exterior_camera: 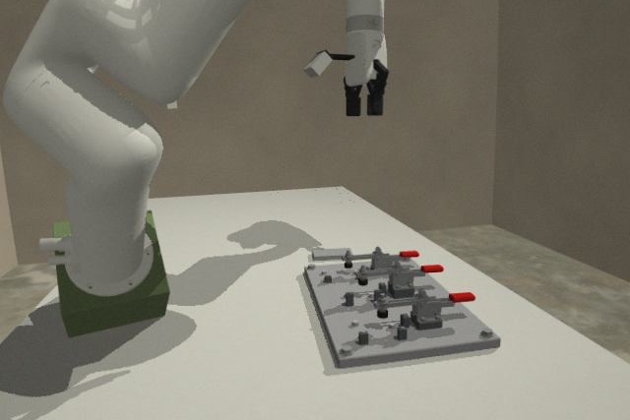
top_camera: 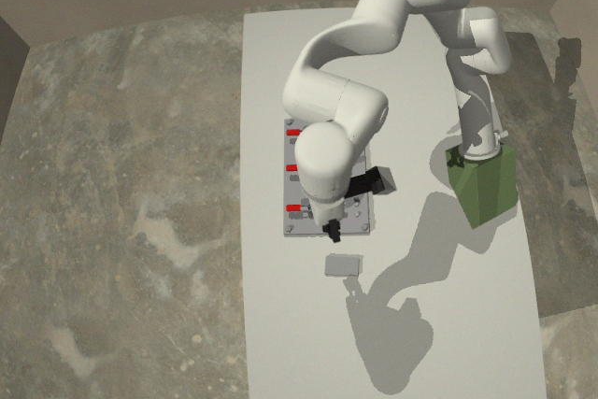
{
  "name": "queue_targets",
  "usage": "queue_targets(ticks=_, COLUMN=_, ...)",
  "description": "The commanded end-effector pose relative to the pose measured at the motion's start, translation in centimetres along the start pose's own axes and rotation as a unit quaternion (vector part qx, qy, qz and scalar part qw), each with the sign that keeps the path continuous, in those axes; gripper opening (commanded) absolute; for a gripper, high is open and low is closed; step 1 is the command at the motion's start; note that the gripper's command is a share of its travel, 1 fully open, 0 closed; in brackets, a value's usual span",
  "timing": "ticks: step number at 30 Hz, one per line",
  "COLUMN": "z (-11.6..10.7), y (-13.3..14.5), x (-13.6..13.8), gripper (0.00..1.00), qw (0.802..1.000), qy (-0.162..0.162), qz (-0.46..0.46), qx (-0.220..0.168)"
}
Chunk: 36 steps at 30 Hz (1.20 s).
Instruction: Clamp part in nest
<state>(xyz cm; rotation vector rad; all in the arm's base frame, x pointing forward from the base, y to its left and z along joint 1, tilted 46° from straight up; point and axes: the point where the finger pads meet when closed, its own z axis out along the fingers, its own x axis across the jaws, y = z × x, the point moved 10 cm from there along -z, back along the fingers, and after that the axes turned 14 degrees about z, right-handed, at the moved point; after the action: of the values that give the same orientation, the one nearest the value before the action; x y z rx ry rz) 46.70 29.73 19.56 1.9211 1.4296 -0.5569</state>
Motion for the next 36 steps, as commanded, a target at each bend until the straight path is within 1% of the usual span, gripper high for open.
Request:
queue_targets(ticks=1, z=-0.2, y=0.0, x=0.0, gripper=1.00, qw=1.000, qy=0.002, qz=0.000, qx=-0.001)
queue_targets(ticks=23, z=-0.1, y=0.0, x=-0.1, gripper=1.00, qw=1.000, qy=0.002, qz=-0.011, qx=-0.001)
queue_targets(ticks=27, z=0.2, y=-0.1, x=-0.2, gripper=1.00, qw=0.999, qy=0.001, qz=-0.048, qx=-0.002)
queue_targets(ticks=31, z=0.8, y=-0.2, x=-0.5, gripper=1.00, qw=0.993, qy=0.001, qz=-0.119, qx=-0.004)
queue_targets(ticks=34, z=0.9, y=-0.2, x=-0.6, gripper=1.00, qw=0.992, qy=0.000, qz=-0.128, qx=-0.004)
queue_targets(ticks=36, z=1.2, y=-0.3, x=-0.8, gripper=1.00, qw=0.986, qy=0.000, qz=-0.167, qx=-0.005)
